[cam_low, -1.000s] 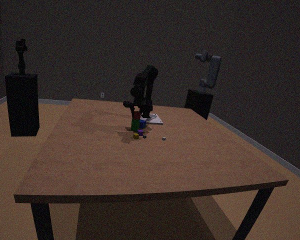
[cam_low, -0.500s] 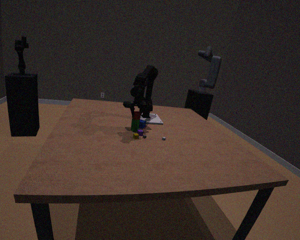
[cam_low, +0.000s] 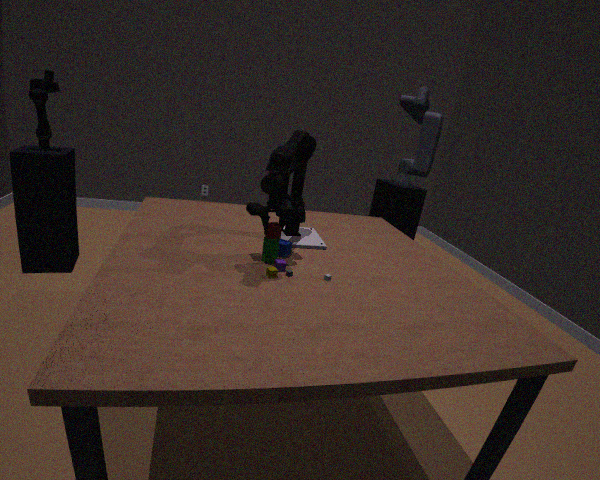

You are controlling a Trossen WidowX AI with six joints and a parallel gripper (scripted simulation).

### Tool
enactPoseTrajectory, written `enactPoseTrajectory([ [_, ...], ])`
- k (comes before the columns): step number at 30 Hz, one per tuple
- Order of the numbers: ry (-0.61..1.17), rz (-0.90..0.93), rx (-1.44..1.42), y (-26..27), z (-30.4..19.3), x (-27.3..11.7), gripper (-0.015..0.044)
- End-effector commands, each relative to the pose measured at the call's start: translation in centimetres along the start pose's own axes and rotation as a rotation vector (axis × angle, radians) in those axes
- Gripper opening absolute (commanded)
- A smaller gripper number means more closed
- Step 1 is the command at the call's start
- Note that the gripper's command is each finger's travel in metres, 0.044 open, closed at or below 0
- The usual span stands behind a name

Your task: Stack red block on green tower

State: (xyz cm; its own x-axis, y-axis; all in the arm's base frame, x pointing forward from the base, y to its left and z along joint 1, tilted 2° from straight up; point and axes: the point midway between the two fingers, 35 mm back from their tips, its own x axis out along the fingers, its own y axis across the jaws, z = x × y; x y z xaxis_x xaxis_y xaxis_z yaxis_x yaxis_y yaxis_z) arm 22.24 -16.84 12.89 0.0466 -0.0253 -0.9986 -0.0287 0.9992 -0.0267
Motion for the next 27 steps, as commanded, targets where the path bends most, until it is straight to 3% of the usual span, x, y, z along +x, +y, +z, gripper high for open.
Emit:
enactPoseTrajectory([
  [1, -0.002, -0.001, 0.0, -0.03, 0.04, 0.06, 0.0079],
  [15, -0.002, -0.001, 0.0, -0.03, 0.04, 0.06, 0.044],
  [27, -0.002, -0.001, 0.0, -0.03, 0.04, 0.06, 0.044],
])
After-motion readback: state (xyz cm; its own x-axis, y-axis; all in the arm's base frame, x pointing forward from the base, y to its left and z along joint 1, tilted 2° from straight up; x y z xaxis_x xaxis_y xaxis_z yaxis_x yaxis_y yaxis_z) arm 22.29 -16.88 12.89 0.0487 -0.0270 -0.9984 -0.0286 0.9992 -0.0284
